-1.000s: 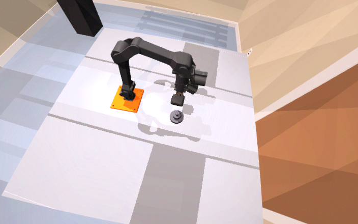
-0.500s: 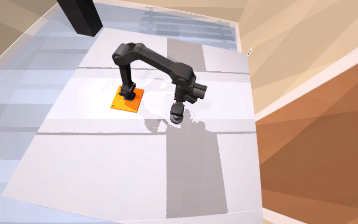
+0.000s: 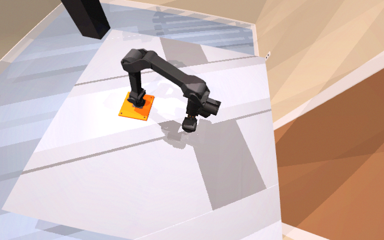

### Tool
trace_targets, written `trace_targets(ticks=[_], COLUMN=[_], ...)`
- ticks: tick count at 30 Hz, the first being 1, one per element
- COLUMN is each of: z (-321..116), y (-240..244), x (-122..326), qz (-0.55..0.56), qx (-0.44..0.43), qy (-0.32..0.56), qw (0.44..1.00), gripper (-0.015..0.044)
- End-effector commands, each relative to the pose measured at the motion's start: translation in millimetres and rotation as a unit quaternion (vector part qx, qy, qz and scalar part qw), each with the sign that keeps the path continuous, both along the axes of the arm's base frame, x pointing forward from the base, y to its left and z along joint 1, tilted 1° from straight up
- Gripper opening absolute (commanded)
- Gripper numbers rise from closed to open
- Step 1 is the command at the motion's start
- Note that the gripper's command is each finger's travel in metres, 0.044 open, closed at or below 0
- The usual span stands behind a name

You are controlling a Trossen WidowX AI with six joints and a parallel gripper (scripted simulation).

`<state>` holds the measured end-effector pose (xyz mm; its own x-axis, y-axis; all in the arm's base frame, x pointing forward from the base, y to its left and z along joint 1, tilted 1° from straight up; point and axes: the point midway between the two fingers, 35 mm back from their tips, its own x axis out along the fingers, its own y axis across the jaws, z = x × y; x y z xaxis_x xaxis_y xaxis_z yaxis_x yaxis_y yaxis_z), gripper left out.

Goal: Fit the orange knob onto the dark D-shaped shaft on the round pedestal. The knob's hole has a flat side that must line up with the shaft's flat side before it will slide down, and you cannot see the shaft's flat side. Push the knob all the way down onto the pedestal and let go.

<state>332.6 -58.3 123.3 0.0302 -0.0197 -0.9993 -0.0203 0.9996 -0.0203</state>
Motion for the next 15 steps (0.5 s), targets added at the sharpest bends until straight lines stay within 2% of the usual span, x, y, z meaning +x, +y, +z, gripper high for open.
trace_targets(ticks=[1, 15], z=[-12, -21], y=[-1, -2], x=[-1, -2], qz=[0.002, 0.0], qx=[0.001, 0.001], qy=[0.005, 0.005], qw=[1.0, 1.0], gripper=[0.0, 0.0])
